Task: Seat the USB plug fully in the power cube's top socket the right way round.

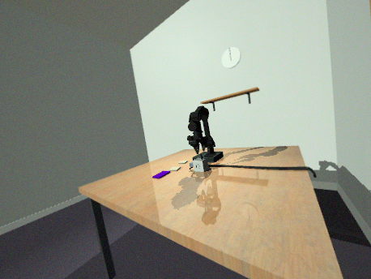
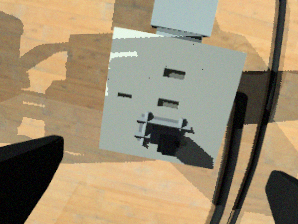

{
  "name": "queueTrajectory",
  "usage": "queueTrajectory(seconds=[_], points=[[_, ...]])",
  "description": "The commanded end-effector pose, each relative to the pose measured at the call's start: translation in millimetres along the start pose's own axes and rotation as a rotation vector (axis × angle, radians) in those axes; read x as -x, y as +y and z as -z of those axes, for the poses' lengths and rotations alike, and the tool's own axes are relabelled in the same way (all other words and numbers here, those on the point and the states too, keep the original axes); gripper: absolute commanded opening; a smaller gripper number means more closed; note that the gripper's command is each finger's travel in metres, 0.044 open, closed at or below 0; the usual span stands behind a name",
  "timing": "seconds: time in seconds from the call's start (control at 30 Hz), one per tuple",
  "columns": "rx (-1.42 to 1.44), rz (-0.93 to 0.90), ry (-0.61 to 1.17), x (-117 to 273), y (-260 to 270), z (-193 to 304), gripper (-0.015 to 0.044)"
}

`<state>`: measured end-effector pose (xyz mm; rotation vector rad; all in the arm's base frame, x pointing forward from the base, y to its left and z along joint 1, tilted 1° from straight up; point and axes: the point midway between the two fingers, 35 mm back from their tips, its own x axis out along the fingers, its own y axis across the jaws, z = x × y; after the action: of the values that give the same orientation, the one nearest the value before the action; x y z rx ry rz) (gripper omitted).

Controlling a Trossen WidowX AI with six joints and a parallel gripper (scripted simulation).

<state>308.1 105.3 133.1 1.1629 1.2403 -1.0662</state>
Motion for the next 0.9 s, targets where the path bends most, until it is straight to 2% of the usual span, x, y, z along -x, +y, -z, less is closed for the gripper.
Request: queueTrajectory(seconds=[0.0, 0.53, 0.87], points=[[-0.004, 0.002, -0.007, -4.4, -0.5, -1.1, 0.0440], [-0.004, 0.002, -0.007, -17.9, -0.6, -1.2, 0.0440], [0.000, 0.001, 0.000, -16.0, -0.3, -0.2, 0.0177]])
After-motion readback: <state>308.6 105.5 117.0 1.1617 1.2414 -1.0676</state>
